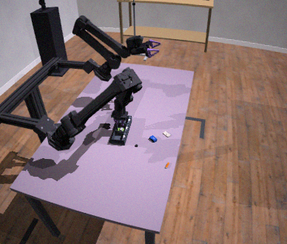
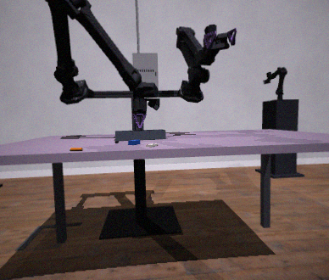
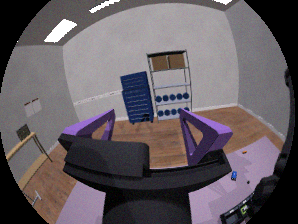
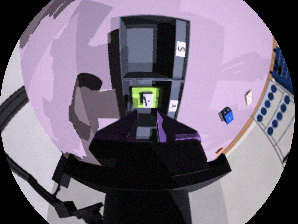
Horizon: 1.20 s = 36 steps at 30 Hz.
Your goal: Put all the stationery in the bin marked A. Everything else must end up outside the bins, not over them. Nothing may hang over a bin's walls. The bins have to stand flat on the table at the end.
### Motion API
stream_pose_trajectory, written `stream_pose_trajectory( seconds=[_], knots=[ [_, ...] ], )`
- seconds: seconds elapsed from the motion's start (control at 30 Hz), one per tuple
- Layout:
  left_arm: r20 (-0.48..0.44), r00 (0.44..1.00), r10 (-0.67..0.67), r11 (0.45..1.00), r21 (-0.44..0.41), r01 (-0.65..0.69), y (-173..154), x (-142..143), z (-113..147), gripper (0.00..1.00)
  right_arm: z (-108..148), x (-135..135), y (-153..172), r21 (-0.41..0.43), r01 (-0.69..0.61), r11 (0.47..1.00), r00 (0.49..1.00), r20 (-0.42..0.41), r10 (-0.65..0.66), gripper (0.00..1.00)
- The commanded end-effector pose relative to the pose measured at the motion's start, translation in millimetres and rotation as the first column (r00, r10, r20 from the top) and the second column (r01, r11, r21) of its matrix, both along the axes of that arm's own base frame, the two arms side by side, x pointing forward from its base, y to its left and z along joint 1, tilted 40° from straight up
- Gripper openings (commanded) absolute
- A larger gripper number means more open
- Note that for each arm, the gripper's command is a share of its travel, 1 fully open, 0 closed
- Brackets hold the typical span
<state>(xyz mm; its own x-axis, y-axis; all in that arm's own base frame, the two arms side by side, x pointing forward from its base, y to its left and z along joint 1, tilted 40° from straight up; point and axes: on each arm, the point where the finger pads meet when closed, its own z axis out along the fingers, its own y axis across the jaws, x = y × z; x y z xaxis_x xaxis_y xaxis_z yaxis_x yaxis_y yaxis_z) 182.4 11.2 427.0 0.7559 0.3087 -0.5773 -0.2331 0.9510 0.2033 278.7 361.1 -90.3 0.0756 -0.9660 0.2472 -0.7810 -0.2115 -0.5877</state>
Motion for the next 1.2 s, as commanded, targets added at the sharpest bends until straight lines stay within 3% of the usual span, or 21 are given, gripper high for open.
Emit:
stream_pose_trajectory(
  seconds=[0.0,0.13,0.2,0.23,1.17],
  knots=[
    [0.035,0.999,0.004,1.000,0.005,-0.004,0,-7,9,1.00,21,-10,20,0.038,-0.018,0.999,1.000,0.017,0.017,0.29],
    [0.035,0.999,0.004,1.000,0.005,-0.004,0,-7,9,1.00,24,-9,25,0.046,-0.018,0.999,1.000,0.021,0.017,0.29],
    [0.035,0.999,0.004,1.000,0.005,-0.004,0,-7,9,1.00,13,-5,13,0.023,-0.008,1.000,1.000,0.010,0.008,0.29],
    [0.035,0.999,0.004,1.000,0.005,-0.004,0,-7,9,1.00,24,-14,20,0.036,-0.018,0.999,1.000,0.017,0.017,1.00],
    [0.035,0.999,0.004,1.000,0.005,-0.004,0,-7,9,1.00,104,-73,41,0.059,-0.018,0.998,1.000,0.019,0.016,1.00]
  ],
)
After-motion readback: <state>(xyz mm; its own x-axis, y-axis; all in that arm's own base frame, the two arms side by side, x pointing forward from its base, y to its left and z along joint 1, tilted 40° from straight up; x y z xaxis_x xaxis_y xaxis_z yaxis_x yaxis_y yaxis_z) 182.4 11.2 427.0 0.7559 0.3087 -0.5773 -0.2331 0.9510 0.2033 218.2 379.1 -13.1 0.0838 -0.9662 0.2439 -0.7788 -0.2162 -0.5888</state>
